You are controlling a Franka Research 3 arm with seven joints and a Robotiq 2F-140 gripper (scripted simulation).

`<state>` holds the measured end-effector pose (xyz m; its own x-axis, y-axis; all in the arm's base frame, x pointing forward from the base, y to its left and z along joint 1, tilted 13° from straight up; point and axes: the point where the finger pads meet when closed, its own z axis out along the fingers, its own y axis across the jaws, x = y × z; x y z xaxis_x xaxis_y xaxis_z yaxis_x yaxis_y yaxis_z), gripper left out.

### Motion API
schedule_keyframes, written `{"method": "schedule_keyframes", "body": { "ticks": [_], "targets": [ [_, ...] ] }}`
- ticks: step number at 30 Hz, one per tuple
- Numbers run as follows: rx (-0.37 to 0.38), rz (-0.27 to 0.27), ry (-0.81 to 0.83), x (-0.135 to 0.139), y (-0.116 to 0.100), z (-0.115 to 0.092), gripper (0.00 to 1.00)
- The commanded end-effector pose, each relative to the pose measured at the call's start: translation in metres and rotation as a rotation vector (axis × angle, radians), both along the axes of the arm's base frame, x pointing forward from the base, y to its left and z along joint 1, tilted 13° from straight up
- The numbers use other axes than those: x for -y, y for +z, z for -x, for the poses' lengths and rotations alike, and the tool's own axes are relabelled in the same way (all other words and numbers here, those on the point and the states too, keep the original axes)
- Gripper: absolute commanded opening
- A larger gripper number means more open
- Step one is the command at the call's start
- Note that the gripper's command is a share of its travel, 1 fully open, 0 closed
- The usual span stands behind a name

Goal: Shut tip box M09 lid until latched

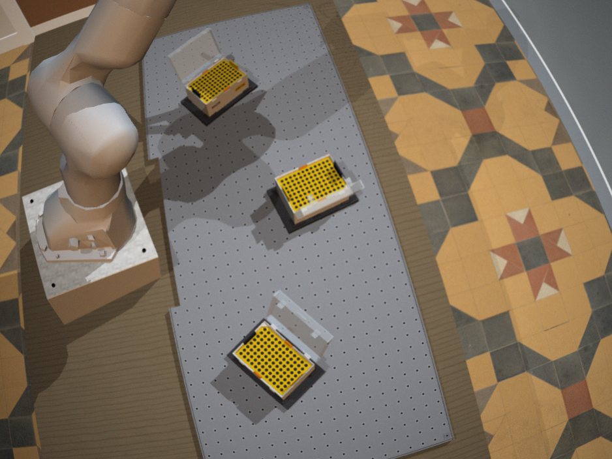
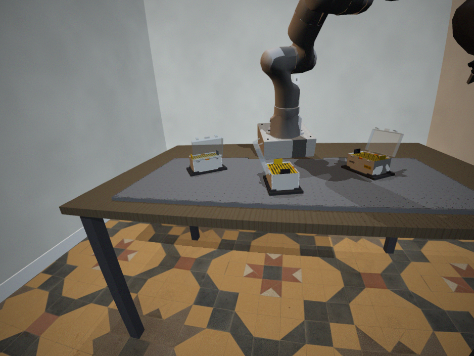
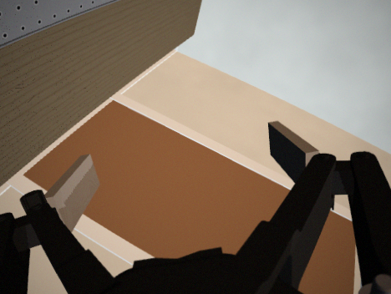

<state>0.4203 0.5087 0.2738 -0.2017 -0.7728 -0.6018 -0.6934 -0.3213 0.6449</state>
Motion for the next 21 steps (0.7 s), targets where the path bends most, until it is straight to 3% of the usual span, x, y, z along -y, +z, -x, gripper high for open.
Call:
{"method": "schedule_keyframes", "body": {
  "ticks": [1,3,6,11,16,18,21],
  "targets": [
    [0.042,-0.019,-0.002,0.01,0.011,-0.007,1.0],
    [0.095,-0.033,-0.009,0.018,0.017,-0.008,1.0],
    [0.095,-0.033,-0.009,0.028,0.025,-0.008,1.0],
    [0.182,-0.052,-0.016,0.049,0.038,-0.007,1.0],
    [0.204,-0.056,-0.018,0.062,0.046,-0.005,1.0],
    [0.258,-0.064,-0.02,0.071,0.05,-0.004,1.0],
    [0.258,-0.064,-0.02,0.084,0.057,-0.001,1.0]
  ]
}}
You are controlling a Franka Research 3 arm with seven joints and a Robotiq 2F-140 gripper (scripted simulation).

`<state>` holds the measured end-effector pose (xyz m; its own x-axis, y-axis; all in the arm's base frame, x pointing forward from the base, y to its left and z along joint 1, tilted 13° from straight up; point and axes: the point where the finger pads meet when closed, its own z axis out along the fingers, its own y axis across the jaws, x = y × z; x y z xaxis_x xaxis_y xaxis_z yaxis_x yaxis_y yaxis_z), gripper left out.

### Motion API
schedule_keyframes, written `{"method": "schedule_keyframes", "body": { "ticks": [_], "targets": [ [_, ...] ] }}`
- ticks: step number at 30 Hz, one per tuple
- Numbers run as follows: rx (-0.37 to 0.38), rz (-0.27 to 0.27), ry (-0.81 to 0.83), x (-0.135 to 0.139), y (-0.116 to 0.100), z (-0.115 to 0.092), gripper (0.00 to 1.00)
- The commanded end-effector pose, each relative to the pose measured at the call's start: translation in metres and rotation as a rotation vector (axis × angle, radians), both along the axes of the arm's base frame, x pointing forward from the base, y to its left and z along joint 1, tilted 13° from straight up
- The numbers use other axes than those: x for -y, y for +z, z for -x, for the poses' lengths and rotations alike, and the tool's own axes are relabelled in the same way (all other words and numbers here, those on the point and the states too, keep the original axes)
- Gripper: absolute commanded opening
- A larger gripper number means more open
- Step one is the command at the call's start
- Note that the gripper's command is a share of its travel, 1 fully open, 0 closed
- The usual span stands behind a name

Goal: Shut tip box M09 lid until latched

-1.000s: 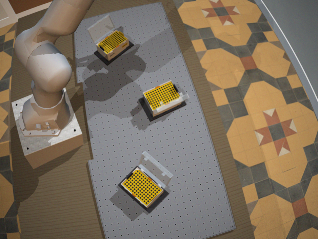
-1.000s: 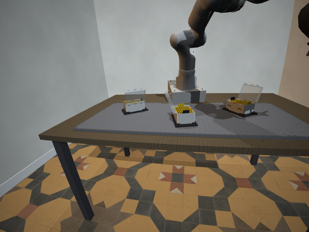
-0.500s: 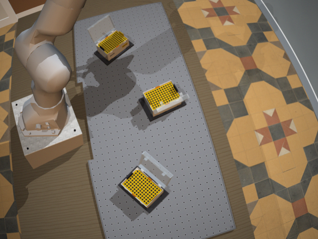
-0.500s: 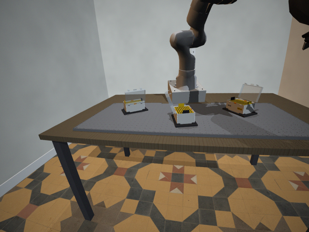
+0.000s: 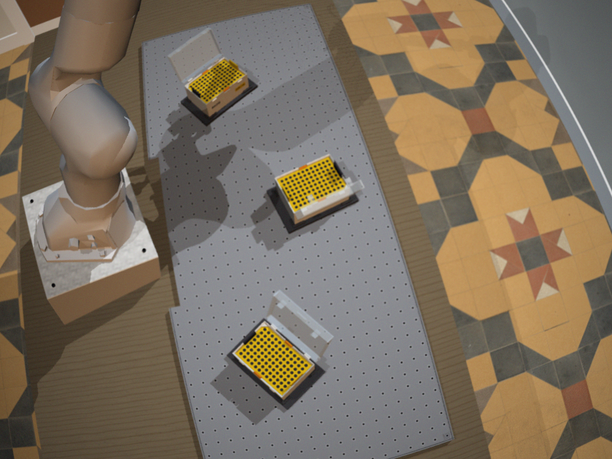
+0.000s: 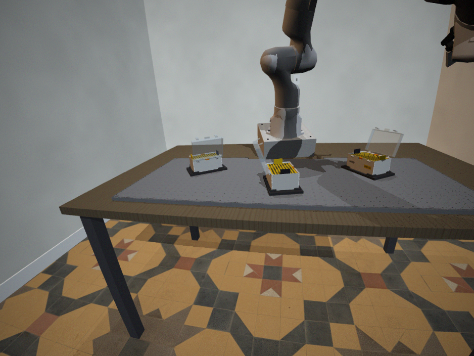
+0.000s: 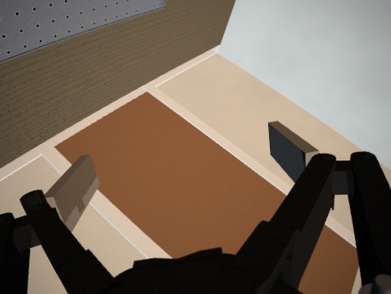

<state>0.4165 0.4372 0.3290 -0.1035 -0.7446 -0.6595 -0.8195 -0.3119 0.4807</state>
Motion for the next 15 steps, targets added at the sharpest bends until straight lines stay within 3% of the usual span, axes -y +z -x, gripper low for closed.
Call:
{"method": "schedule_keyframes", "body": {
  "ticks": [1,5,7,10,12,15],
  "targets": [
    [0.091,-0.029,0.02,0.017,0.003,-0.003,1.0],
    [0.113,-0.032,0.02,0.034,0.01,0.002,1.0],
    [0.168,-0.035,0.021,0.043,0.013,0.005,1.0],
    [0.168,-0.035,0.021,0.047,0.014,0.007,1.0],
    [0.224,-0.037,0.024,0.057,0.017,0.01,1.0],
    [0.224,-0.037,0.024,0.07,0.02,0.016,1.0]
  ]
}}
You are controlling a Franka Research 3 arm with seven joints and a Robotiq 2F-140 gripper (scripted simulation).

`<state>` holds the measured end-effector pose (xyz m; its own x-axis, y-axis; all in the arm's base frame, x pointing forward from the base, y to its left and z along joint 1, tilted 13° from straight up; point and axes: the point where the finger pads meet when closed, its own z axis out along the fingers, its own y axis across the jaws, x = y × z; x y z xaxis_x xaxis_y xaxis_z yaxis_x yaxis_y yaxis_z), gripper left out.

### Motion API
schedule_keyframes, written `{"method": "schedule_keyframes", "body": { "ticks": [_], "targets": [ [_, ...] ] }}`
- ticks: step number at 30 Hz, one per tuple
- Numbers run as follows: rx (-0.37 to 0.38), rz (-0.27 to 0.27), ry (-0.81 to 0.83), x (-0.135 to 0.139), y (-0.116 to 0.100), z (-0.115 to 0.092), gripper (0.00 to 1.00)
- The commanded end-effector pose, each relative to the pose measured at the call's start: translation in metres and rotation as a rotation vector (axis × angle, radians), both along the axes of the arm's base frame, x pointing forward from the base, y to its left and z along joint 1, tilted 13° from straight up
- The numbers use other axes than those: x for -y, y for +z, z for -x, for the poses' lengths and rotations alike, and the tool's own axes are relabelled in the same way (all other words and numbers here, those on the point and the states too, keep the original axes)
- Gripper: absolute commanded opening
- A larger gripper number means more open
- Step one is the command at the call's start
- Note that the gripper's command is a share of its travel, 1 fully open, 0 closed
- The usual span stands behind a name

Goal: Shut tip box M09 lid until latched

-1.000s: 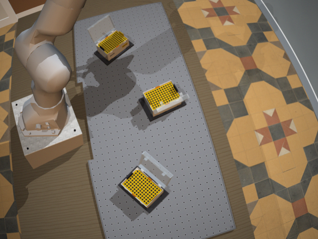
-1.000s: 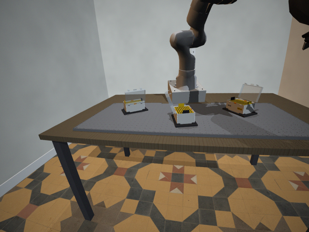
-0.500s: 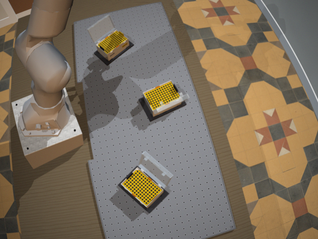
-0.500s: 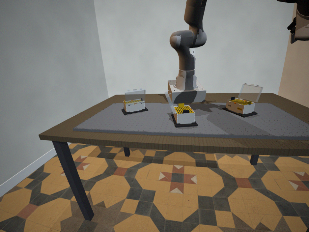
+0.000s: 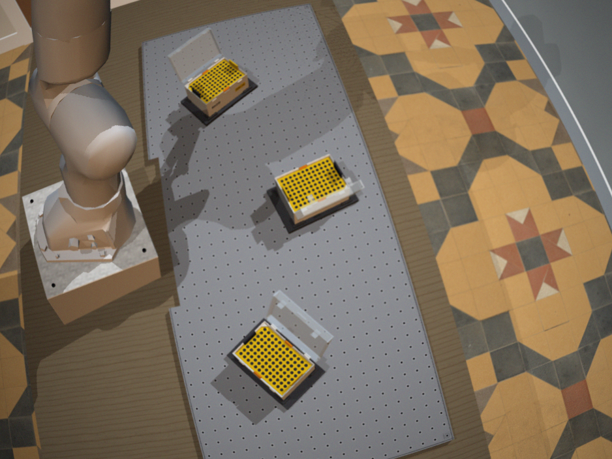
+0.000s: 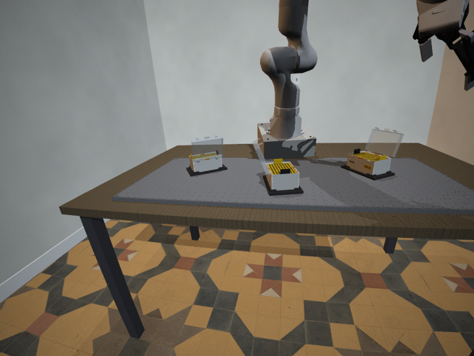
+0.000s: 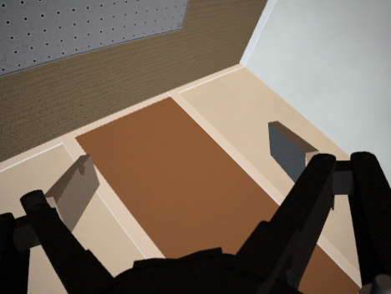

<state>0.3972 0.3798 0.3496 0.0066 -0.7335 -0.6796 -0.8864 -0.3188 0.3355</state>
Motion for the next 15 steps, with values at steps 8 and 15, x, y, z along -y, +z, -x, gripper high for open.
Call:
{"method": "schedule_keyframes", "body": {
  "ticks": [8,15],
  "targets": [
    [0.171,-0.014,0.034,0.047,0.003,0.014,1.0],
    [0.226,-0.009,0.04,0.069,0.002,0.026,1.0]
  ]
}}
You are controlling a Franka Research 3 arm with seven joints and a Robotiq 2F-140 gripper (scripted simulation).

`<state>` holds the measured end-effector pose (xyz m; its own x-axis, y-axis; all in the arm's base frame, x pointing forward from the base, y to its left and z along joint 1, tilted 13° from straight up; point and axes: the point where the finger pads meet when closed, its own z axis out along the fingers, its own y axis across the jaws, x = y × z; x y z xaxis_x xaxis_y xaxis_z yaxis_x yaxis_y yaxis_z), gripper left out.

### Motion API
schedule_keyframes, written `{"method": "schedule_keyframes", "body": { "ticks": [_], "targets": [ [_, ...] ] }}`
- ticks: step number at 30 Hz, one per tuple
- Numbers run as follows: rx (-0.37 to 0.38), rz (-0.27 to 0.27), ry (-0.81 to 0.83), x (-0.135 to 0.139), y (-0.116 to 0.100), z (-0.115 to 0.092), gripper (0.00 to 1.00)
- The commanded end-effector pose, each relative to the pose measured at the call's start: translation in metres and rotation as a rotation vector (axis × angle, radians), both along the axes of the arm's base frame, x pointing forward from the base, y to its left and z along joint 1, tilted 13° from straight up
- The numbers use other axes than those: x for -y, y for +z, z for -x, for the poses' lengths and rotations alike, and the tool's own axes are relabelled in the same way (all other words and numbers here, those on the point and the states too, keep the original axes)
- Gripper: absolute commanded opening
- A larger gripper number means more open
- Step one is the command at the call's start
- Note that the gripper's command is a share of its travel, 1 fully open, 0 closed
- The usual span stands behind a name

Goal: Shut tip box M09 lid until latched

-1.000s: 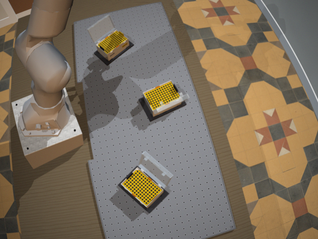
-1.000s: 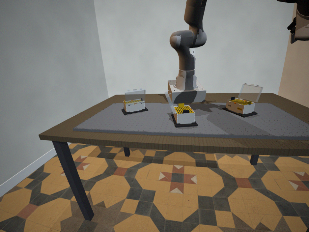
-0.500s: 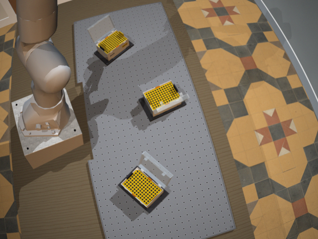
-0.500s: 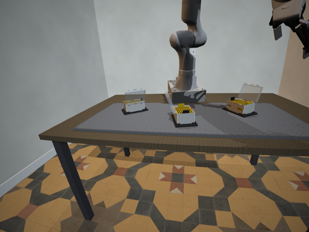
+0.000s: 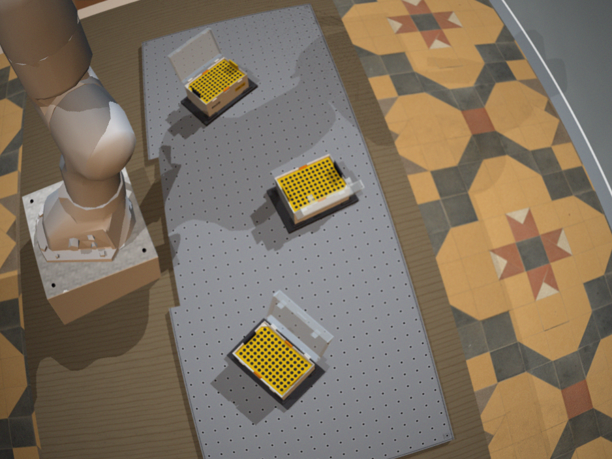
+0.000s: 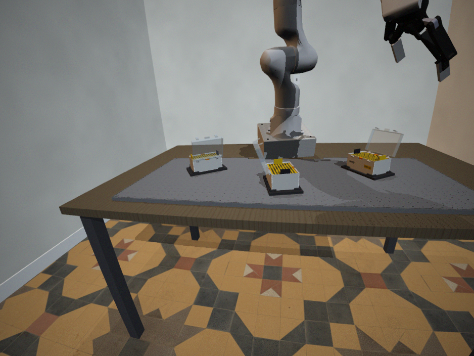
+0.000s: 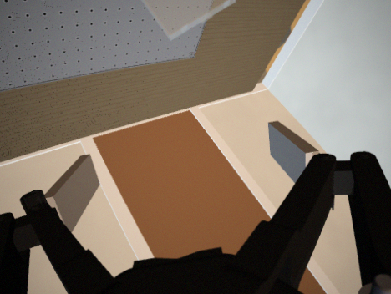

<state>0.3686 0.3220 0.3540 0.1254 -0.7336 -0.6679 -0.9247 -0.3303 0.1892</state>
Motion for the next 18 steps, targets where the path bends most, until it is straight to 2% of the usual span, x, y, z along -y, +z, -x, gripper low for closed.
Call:
{"method": "schedule_keyframes", "body": {
  "ticks": [1,3,6,8,13,15,17,18],
  "targets": [
    [0.064,-0.009,0.028,0.016,-0.003,0.0,1.0],
    [0.119,-0.001,0.035,0.024,-0.004,0.005,1.0],
    [0.119,-0.001,0.035,0.036,-0.006,0.012,1.0],
    [0.174,0.009,0.044,0.044,-0.009,0.018,1.0],
    [0.174,0.009,0.044,0.054,-0.012,0.024,1.0],
    [0.228,0.02,0.054,0.062,-0.015,0.03,1.0],
    [0.228,0.02,0.054,0.07,-0.018,0.035,1.0],
    [0.259,0.029,0.06,0.073,-0.02,0.038,1.0]
  ]
}}
